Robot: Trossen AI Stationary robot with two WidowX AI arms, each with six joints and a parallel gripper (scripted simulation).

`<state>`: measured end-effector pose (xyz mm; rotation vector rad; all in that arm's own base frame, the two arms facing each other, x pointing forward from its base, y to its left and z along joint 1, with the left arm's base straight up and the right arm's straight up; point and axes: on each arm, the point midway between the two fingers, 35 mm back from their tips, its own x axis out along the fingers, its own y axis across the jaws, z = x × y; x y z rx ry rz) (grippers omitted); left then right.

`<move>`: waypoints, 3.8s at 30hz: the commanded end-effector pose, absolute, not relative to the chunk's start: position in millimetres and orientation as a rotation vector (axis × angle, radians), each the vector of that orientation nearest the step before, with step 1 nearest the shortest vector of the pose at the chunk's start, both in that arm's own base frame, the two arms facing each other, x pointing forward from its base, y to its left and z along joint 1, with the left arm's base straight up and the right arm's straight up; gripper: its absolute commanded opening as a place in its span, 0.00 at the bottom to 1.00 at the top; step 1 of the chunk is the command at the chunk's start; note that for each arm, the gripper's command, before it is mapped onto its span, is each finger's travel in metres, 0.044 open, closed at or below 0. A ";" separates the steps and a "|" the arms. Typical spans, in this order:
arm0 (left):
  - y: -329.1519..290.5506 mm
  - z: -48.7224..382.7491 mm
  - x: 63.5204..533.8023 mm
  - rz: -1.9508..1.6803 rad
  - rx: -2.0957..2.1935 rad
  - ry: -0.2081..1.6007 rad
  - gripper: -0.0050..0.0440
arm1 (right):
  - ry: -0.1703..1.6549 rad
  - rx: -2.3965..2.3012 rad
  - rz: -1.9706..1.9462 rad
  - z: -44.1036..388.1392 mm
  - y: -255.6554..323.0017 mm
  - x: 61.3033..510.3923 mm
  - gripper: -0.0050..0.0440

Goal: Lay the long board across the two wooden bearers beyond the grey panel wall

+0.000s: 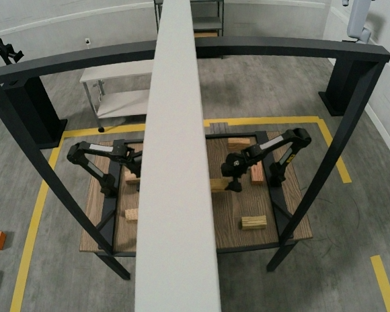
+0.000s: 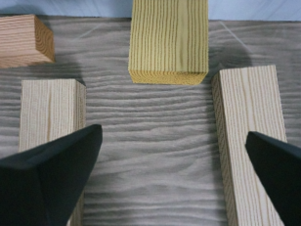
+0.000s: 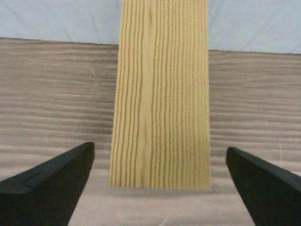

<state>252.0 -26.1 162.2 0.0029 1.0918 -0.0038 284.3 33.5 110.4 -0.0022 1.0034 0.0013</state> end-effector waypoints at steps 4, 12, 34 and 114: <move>-25.5 170.0 254.7 -0.004 0.000 1.065 0.92 | 0.974 0.000 -0.004 97.3 32.2 295.4 0.92; -25.5 170.0 254.7 -0.004 0.000 1.065 0.92 | 0.955 0.004 0.002 85.9 34.0 314.8 0.86; -25.3 173.0 269.3 -0.005 0.000 1.058 0.92 | 0.954 0.005 0.000 84.7 33.9 315.1 0.63; -27.1 97.2 360.2 0.002 -0.005 1.115 0.92 | 0.950 0.005 -0.001 86.3 33.7 375.0 0.65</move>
